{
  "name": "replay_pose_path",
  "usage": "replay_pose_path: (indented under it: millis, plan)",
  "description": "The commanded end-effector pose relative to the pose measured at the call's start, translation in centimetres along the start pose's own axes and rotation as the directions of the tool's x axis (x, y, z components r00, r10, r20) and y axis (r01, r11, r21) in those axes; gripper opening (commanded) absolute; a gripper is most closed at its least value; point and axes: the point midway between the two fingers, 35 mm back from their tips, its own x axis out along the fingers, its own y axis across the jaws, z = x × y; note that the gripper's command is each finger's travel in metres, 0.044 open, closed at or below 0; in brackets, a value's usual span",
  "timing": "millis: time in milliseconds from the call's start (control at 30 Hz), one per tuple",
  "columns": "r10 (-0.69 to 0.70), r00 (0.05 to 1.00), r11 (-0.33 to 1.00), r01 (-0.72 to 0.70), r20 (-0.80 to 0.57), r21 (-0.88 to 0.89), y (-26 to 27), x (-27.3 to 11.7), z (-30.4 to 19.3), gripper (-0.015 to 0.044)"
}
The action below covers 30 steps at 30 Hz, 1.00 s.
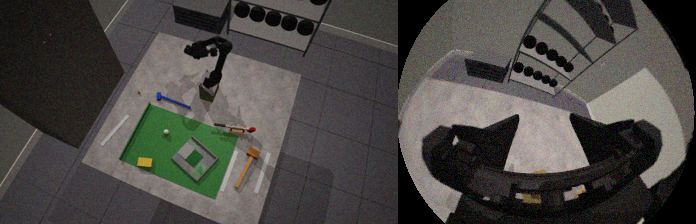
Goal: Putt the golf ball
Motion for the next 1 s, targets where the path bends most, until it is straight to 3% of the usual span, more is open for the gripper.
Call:
replay_pose_path:
  millis: [0,267,467,600,767,967]
  plan:
    - [0.005,1.000,1.000,-0.005,0.000,-0.007,0.1,-0.2,0.0,0.0426]
    - [0.268,0.963,0.904,-0.250,0.005,-0.347,2.7,-7.9,-0.6,0.0440]
    - [0.446,0.895,0.712,-0.364,-0.014,-0.601,4.3,-13.6,-3.4,0.0440]
    - [0.563,0.826,0.513,-0.383,-0.035,-0.768,5.0,-17.5,-5.7,0.0440]
    - [0.713,0.697,0.183,-0.288,-0.074,-0.940,5.3,-22.9,-9.8,0.0440]
    - [0.831,0.525,-0.232,0.028,-0.183,-0.972,4.1,-28.4,-16.4,0.0440]
